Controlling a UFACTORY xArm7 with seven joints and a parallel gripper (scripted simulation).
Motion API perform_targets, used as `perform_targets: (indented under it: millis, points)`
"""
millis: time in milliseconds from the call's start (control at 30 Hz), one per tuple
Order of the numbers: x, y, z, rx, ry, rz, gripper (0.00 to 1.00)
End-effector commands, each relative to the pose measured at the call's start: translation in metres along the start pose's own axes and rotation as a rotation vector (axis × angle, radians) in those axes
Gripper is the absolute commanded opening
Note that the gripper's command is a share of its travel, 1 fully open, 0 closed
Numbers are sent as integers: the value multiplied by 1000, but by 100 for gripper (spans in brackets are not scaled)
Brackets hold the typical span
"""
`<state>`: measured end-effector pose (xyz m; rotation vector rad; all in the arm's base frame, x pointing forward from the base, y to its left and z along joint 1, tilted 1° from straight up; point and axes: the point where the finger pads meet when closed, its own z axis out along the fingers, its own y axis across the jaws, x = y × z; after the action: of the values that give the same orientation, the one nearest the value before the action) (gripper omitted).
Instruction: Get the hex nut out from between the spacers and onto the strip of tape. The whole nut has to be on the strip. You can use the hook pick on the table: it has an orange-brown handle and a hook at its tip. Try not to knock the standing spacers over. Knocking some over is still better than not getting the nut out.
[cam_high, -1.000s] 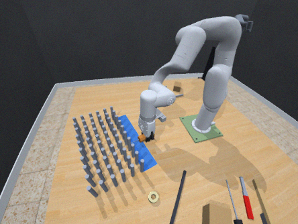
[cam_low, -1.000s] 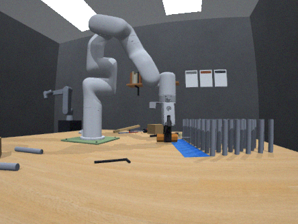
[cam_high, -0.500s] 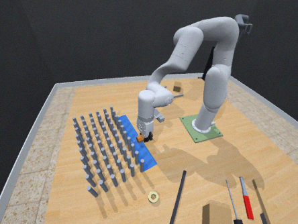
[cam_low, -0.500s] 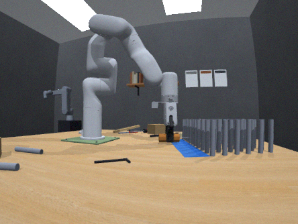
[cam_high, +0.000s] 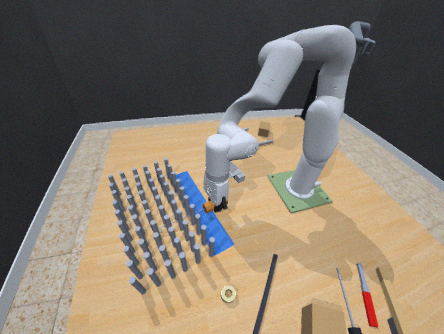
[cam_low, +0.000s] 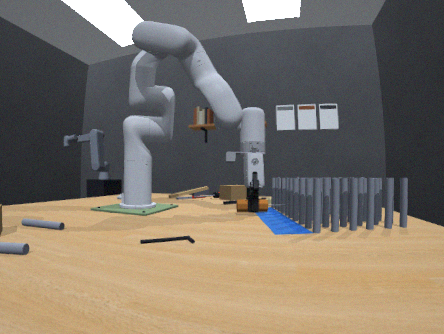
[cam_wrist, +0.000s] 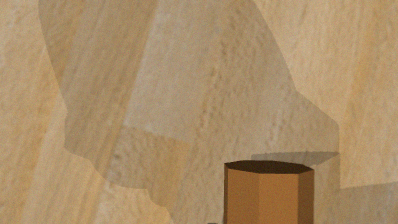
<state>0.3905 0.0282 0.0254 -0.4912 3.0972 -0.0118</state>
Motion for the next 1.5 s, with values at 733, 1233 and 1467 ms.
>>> perform_targets:
  millis: [733,1233,1467]
  points:
    - [-1,0,6,2,-4,0,0]
    - [-1,0,6,2,-4,0,0]
    - [-1,0,6,2,-4,0,0]
